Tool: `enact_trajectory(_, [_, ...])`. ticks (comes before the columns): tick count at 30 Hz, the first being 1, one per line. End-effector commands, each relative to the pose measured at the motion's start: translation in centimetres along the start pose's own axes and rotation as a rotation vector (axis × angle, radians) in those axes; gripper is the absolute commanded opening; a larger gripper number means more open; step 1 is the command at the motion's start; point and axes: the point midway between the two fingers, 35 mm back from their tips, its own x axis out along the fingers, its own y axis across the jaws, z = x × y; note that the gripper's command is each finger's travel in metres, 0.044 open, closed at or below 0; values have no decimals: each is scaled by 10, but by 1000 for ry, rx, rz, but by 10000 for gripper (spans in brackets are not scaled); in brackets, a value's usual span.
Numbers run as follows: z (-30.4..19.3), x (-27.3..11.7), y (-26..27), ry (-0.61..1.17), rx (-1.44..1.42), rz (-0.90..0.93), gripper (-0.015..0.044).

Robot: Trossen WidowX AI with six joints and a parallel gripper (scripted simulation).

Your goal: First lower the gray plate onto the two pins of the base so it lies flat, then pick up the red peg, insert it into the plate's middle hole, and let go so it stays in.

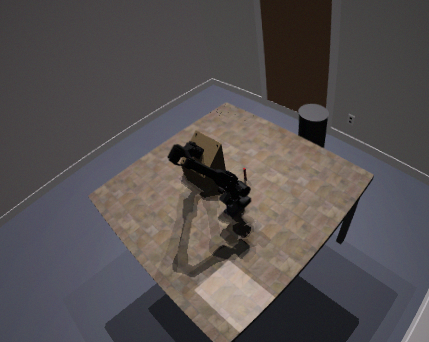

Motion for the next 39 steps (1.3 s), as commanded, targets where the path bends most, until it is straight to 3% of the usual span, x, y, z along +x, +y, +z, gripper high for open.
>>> enact_trajectory(1, [0,8,-2,-2,0,-8,0])
enact_trajectory(17, [0,9,-2,-4,2,-7,0])
enact_trajectory(33, [0,9,-2,-4,2,-7,420])
enact_trajectory(39, [-1,-2,0,-1,2,-7,440])
